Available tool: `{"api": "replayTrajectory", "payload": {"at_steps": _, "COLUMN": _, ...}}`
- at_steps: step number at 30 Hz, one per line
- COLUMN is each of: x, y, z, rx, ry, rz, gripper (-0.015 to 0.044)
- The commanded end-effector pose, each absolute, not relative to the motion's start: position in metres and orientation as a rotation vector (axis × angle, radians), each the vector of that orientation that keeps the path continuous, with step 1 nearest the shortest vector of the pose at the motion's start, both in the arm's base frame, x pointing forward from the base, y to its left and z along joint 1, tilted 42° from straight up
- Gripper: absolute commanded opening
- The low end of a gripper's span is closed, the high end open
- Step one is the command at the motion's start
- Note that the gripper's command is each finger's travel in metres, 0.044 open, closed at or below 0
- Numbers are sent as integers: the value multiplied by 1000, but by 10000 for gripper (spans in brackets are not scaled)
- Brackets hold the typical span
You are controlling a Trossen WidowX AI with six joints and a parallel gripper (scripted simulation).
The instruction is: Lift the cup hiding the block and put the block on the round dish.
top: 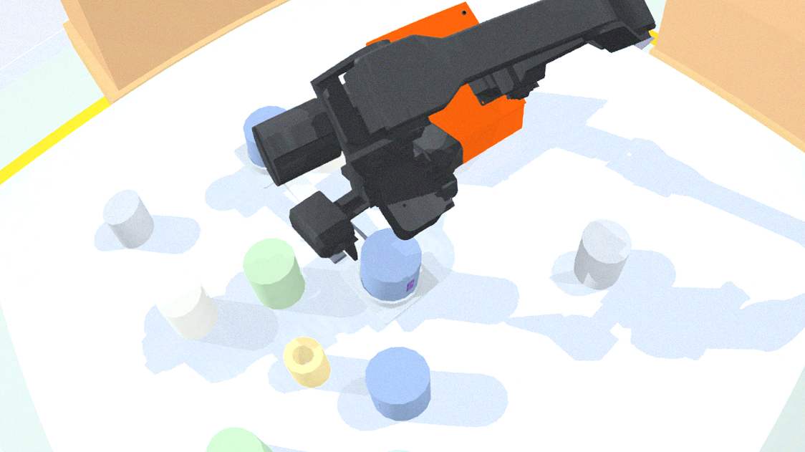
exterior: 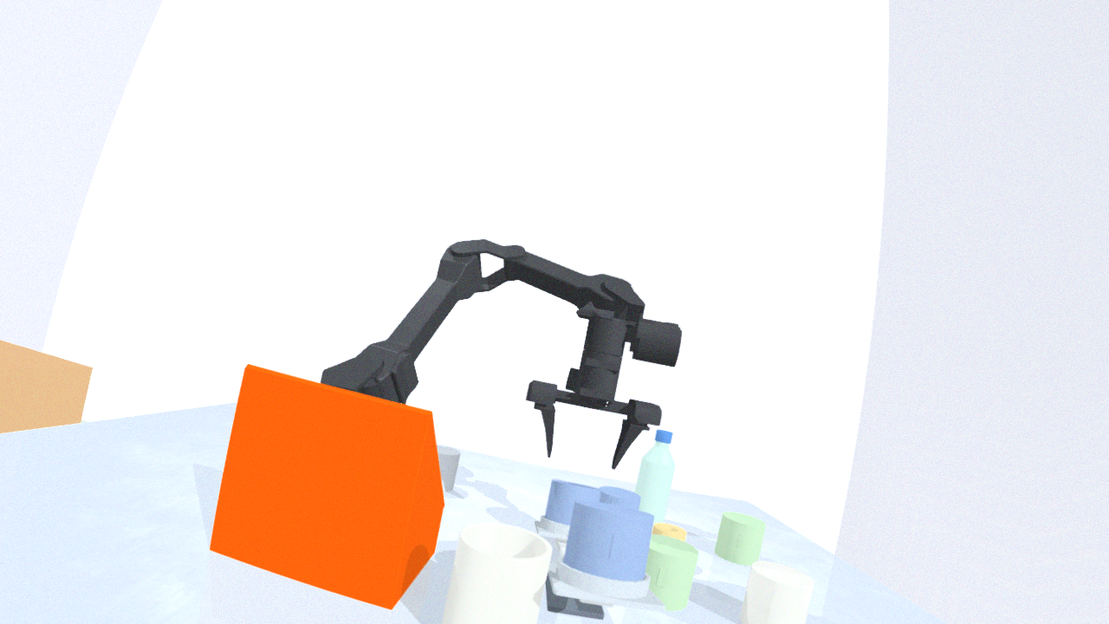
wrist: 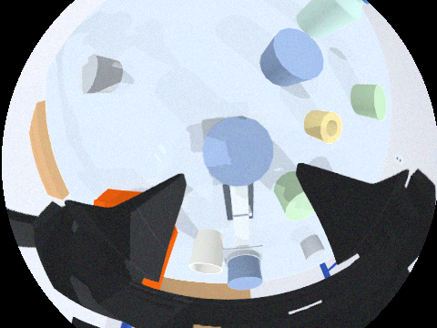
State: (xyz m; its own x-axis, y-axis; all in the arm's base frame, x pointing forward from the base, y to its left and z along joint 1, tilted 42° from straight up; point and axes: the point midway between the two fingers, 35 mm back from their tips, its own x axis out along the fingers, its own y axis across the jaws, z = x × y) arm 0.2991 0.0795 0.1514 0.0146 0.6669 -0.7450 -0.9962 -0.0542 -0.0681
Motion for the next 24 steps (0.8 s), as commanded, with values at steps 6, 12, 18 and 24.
{"api": "replayTrajectory", "payload": {"at_steps": 6, "x": 300, "y": 90, "z": 139, "rx": -743, "ry": 585, "rz": 1501, "gripper": 440}}
{"api": "replayTrajectory", "payload": {"at_steps": 12, "x": 301, "y": 95, "z": 134, "rx": -743, "ry": 585, "rz": 1501, "gripper": 440}}
{"api": "replayTrajectory", "payload": {"at_steps": 18, "x": 302, "y": 101, "z": 127, "rx": -744, "ry": 585, "rz": 1501, "gripper": 440}}
{"api": "replayTrajectory", "payload": {"at_steps": 24, "x": 302, "y": 108, "z": 119, "rx": -744, "ry": 585, "rz": 1500, "gripper": 440}}
